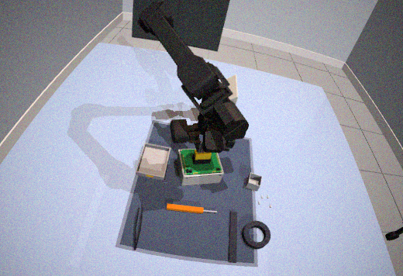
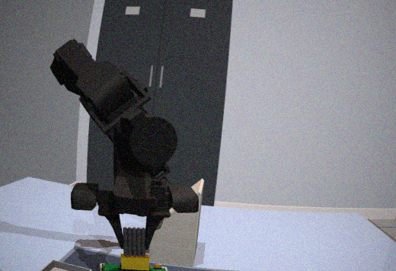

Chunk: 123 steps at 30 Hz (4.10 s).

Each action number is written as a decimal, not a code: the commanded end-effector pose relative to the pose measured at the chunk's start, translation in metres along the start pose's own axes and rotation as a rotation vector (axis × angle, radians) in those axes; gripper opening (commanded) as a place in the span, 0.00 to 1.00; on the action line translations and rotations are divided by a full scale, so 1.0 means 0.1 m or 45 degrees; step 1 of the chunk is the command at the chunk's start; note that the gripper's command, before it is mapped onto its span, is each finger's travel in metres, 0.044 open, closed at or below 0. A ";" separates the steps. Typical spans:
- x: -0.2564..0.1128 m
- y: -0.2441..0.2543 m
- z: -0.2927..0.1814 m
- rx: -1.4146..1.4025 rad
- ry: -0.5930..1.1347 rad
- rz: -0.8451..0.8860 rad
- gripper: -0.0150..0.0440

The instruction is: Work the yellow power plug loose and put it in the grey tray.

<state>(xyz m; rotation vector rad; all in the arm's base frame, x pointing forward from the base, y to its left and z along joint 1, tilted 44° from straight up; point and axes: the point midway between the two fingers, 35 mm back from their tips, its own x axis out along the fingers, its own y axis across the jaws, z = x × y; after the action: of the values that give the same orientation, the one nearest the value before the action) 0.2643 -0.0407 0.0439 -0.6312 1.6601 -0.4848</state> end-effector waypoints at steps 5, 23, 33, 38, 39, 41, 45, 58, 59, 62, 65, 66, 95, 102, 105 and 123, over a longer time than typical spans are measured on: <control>-0.07 0.17 -0.01 -0.014 -0.025 -0.241 0.25; -0.12 -0.05 0.00 -0.017 -0.023 0.083 0.25; -0.13 0.17 -0.01 -0.015 -0.025 -0.227 0.25; -0.14 0.16 -0.01 -0.015 -0.025 -0.215 0.25; -0.14 0.14 -0.01 -0.015 -0.025 -0.190 0.25; -0.15 0.10 -0.01 -0.015 -0.025 -0.125 0.25; -0.16 0.00 0.00 -0.017 -0.024 0.022 0.25; -0.18 0.09 -0.01 -0.016 -0.025 -0.112 0.25; -0.18 0.11 -0.01 -0.015 -0.025 -0.148 0.25; -0.18 0.17 -0.01 -0.015 -0.025 -0.228 0.25; -0.18 0.18 -0.01 -0.014 -0.025 -0.244 0.25; -0.19 0.17 -0.01 -0.015 -0.025 -0.233 0.25; -0.31 0.07 -0.01 -0.016 -0.024 -0.070 0.25; -0.11 0.06 0.00 -0.016 -0.024 -0.071 0.25; -0.11 0.06 0.00 -0.016 -0.024 -0.071 0.34; -0.04 0.05 0.00 -0.016 -0.024 -0.071 0.68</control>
<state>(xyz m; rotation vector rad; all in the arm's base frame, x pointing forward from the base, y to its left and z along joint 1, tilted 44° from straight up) 0.2650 -0.0299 0.0474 -0.6838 1.6273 -0.5080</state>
